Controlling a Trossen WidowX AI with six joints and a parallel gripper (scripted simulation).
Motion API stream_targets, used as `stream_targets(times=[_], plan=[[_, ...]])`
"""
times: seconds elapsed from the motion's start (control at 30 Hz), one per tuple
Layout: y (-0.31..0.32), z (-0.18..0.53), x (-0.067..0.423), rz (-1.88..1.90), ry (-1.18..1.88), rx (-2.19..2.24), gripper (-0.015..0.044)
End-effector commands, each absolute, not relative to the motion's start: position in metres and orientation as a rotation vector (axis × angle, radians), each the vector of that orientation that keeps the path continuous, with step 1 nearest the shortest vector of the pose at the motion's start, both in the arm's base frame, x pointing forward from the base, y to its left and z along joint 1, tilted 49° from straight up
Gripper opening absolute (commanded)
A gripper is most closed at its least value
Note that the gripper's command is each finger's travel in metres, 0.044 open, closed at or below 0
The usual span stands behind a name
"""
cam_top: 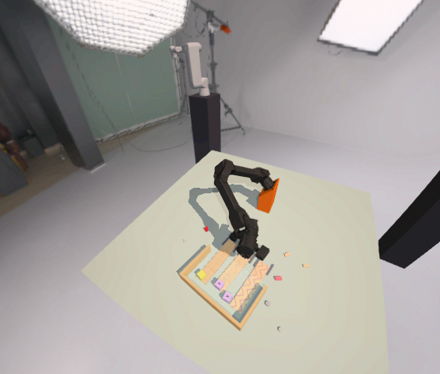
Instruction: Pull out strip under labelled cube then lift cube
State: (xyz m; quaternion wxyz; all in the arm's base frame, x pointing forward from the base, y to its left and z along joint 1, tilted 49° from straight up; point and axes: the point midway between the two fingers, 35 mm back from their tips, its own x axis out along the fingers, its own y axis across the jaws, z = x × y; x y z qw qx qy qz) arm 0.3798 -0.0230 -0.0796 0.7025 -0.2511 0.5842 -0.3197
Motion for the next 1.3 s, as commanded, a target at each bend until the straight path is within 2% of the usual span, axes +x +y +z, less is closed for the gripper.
stream_targets(times=[0.0,1.27], plan=[[-0.025,-0.083,0.372,-0.710,1.305,-0.557,0.0000],[-0.027,-0.096,0.316,-0.710,1.308,-0.558,0.0000]])
